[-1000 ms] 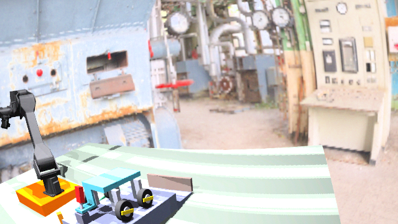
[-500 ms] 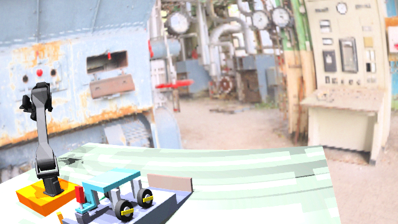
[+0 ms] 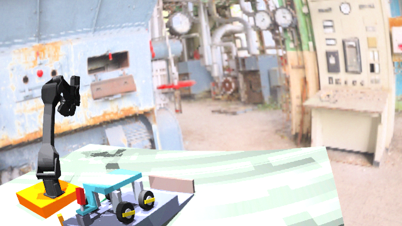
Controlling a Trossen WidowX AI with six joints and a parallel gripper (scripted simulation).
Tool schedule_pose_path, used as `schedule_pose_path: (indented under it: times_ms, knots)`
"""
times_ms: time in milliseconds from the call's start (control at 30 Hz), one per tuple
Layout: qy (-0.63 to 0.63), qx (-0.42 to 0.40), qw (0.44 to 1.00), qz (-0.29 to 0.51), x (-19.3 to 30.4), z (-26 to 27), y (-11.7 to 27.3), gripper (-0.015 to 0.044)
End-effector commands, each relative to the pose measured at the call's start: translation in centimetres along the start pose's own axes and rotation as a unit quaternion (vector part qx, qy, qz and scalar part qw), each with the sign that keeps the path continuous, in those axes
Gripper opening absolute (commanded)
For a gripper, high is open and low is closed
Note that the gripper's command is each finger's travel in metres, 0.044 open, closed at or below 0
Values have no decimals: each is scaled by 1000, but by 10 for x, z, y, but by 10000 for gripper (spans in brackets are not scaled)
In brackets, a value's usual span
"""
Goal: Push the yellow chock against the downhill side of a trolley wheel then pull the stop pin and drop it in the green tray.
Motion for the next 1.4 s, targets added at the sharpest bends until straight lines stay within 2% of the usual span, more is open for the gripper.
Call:
schedule_pose_path:
  times_ms: [0, 333, 667, 1000, 1367]
  knots:
    - [-40, -53, 998, 18, 6, 18, 38, 190]
    - [-147, -194, 967, 81, 11, 58, 153, 190]
    - [-252, -318, 900, 160, -1, 70, 270, 190]
    - [-349, -420, 800, 248, -30, 56, 379, 190]
    - [-439, -502, 658, 350, -74, 13, 481, 190]
Point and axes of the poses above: the point midway between the two fingers, 35 mm back from their tips, its own y axis back along the fingers, its own z axis across the jaws, x = y × z, the point moved 7 cm from there along y, back along the fingers, and after that the axes turned 11 degrees about y, right-handed, at the moved point
